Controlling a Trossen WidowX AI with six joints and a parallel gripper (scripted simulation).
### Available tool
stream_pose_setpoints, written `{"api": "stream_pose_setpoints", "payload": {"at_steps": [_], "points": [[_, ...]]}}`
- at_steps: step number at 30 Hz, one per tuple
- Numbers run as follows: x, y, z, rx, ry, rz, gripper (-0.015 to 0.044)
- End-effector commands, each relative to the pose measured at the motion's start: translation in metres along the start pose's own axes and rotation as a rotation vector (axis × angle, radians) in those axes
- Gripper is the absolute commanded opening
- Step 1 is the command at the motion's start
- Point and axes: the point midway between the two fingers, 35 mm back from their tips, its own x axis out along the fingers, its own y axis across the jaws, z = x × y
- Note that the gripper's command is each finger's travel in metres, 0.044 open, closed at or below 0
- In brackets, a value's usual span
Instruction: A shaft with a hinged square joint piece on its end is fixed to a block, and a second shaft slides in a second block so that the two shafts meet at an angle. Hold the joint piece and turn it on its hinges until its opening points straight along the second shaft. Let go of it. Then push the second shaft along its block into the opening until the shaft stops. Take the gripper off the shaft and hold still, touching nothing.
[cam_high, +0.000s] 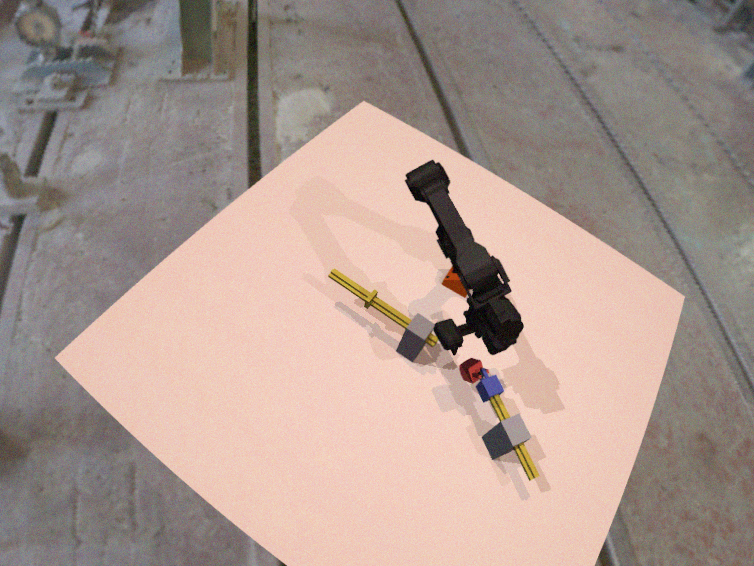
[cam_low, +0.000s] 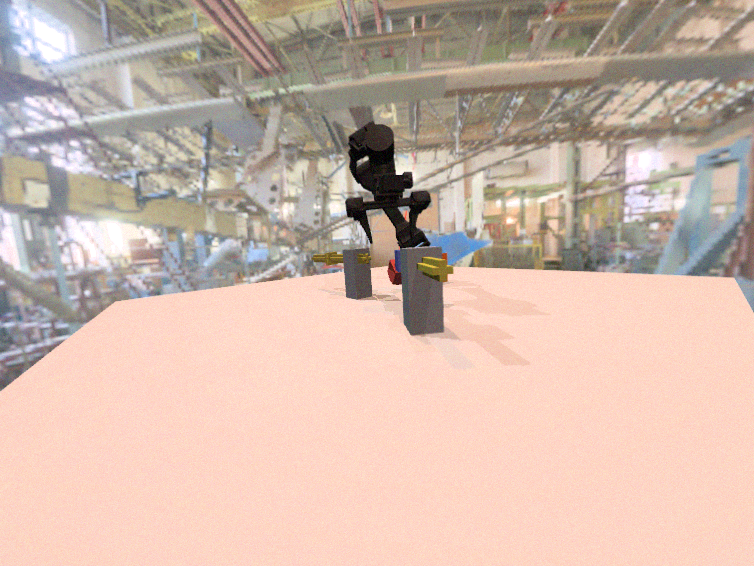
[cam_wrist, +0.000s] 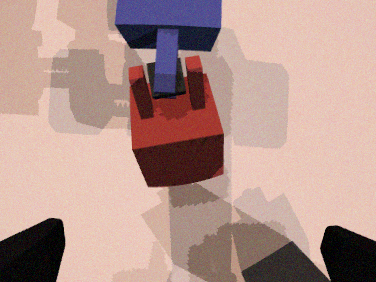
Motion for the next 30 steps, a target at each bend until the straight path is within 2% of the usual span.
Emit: {"api": "stream_pose_setpoints", "payload": {"at_steps": [1, 7, 13, 30], "points": [[0.003, 0.001, -0.003, -0.097, -0.015, 0.009, 0.0440], [0.005, 0.001, -0.004, -0.234, -0.045, 0.008, 0.0440], [0.008, 0.001, -0.005, -0.238, -0.046, 0.008, 0.0440], [0.082, -0.004, -0.021, -0.238, -0.044, 0.005, 0.0440]]}}
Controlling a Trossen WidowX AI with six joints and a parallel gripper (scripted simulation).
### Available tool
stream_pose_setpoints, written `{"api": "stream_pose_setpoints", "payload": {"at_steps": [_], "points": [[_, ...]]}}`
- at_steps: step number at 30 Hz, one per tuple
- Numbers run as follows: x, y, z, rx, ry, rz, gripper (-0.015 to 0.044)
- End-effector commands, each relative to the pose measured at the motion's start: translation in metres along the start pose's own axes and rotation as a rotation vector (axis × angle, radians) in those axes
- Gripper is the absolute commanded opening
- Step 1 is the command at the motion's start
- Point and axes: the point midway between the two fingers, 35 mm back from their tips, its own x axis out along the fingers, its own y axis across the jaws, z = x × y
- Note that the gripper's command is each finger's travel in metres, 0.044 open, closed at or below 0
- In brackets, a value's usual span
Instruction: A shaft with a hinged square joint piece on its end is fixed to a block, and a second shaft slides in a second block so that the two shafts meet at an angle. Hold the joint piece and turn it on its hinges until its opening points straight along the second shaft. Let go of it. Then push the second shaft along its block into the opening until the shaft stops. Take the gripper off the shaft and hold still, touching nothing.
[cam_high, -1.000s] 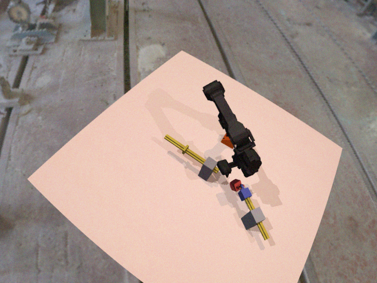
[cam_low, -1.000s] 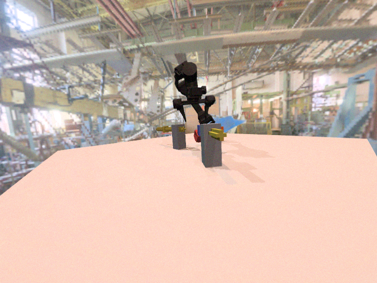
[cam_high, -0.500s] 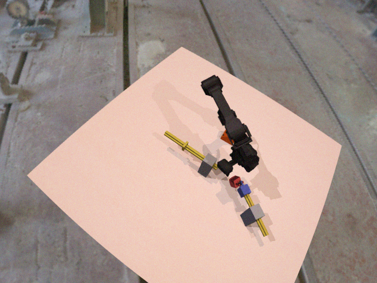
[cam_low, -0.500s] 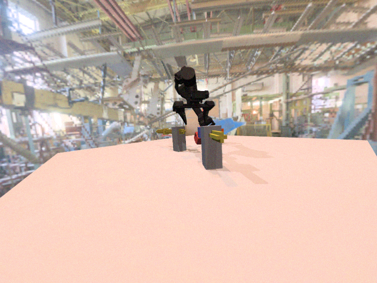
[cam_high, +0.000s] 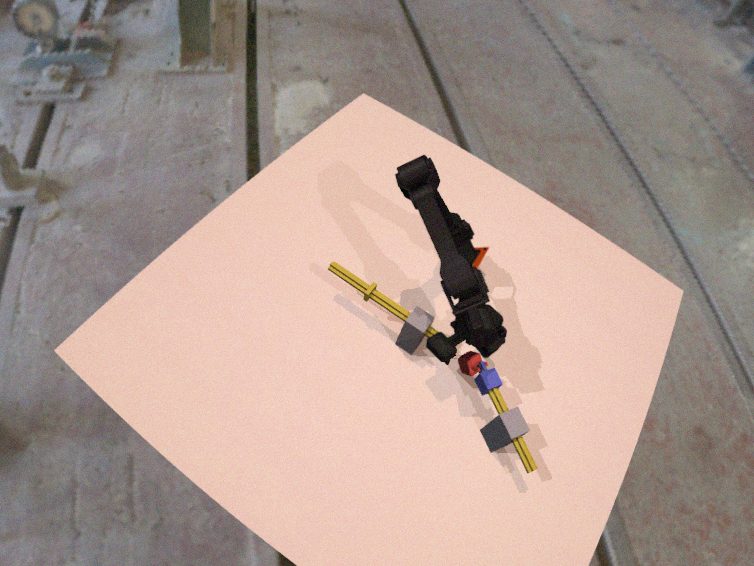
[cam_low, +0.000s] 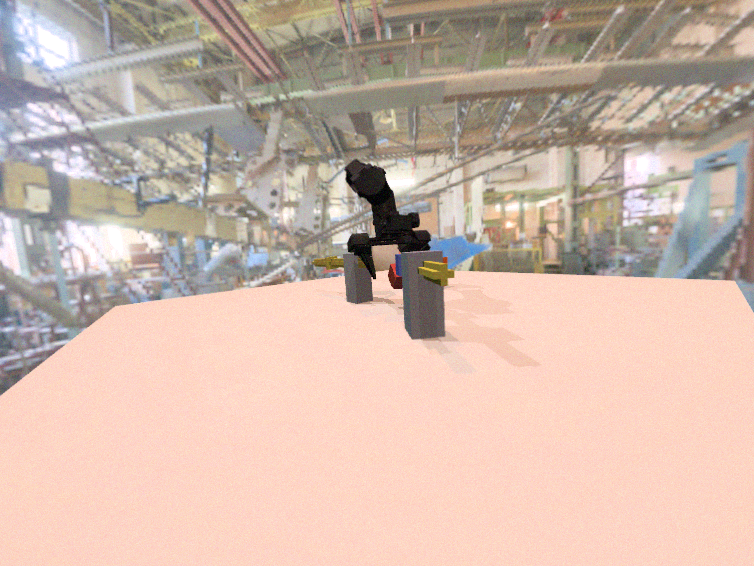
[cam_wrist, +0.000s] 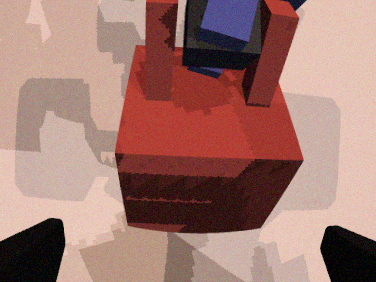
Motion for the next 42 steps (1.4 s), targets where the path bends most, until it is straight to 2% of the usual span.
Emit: {"api": "stream_pose_setpoints", "payload": {"at_steps": [1, 12, 35, 42], "points": [[0.012, 0.002, -0.006, -0.011, 0.012, -0.001, 0.0440], [0.020, 0.003, 0.022, -0.010, 0.010, -0.001, 0.0440], [0.050, 0.002, 0.022, -0.010, 0.010, -0.002, 0.0440], [0.050, 0.002, 0.022, -0.010, 0.010, -0.002, 0.0256]]}}
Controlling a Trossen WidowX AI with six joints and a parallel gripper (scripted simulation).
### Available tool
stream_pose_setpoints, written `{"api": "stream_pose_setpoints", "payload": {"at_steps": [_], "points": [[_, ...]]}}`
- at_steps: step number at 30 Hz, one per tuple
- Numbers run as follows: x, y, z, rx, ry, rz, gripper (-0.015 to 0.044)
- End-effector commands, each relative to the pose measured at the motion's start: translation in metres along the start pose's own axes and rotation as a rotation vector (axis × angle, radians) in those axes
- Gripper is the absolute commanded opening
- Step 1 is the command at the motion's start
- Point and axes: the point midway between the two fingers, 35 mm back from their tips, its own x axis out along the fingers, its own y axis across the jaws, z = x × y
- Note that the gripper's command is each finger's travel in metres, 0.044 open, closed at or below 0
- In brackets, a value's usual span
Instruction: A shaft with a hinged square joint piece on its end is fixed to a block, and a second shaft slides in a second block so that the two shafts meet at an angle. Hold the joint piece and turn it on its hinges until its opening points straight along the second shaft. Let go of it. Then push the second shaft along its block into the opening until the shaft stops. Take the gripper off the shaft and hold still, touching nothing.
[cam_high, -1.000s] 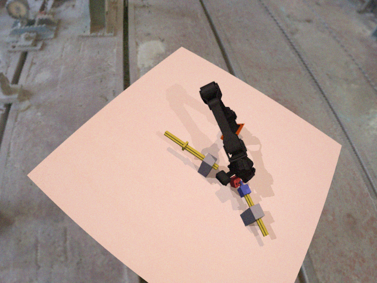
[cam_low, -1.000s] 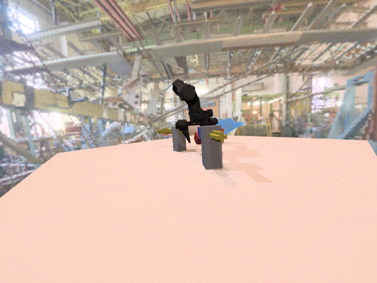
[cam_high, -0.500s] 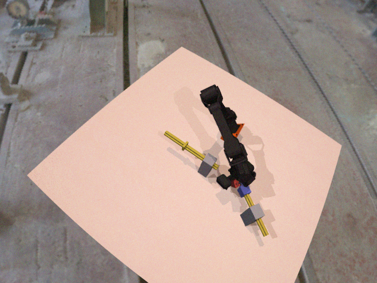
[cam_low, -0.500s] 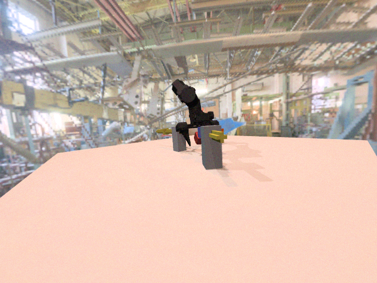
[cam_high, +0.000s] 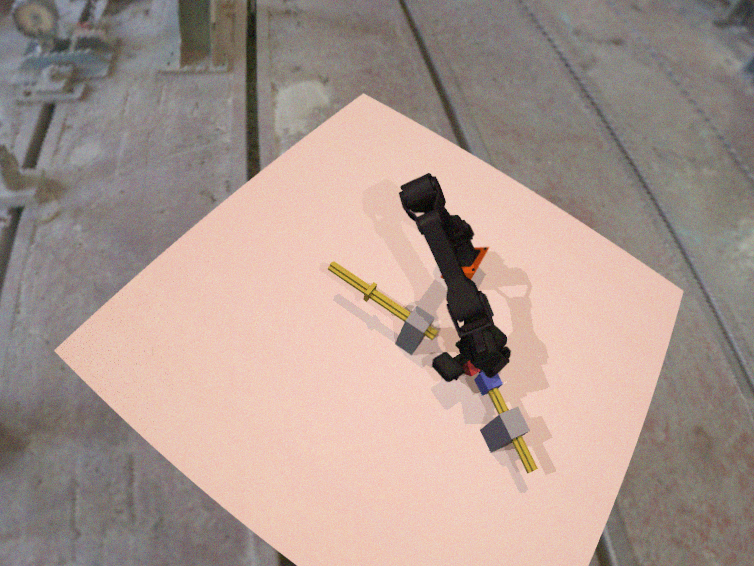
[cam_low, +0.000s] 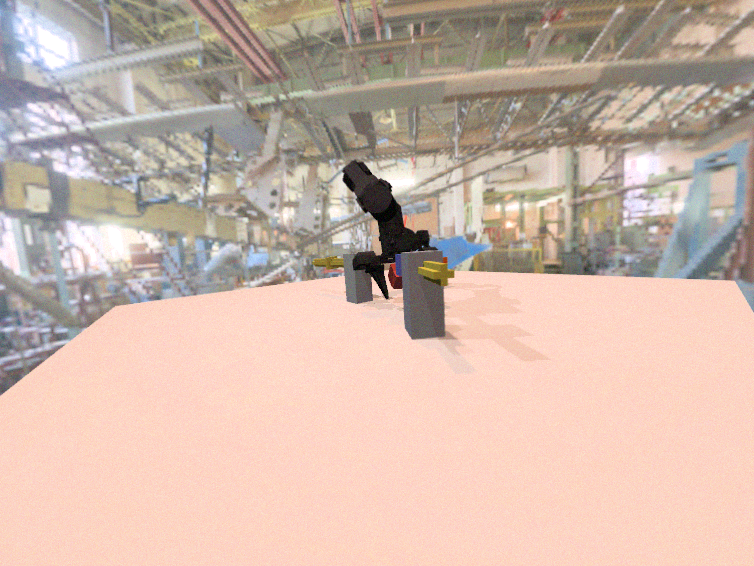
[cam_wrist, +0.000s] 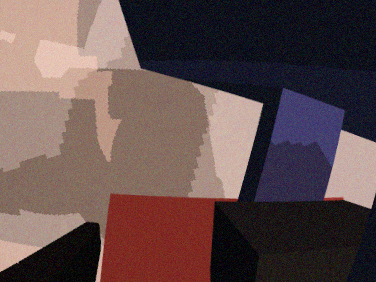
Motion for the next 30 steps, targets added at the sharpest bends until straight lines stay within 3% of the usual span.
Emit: {"api": "stream_pose_setpoints", "payload": {"at_steps": [1, 3, 30], "points": [[0.0015, 0.0007, -0.0018, -0.009, 0.007, -0.003, 0.0230], [0.0015, 0.0007, -0.0018, -0.009, 0.007, -0.003, 0.0182], [0.0015, 0.0007, -0.0018, -0.009, 0.007, -0.003, 0.0182]]}}
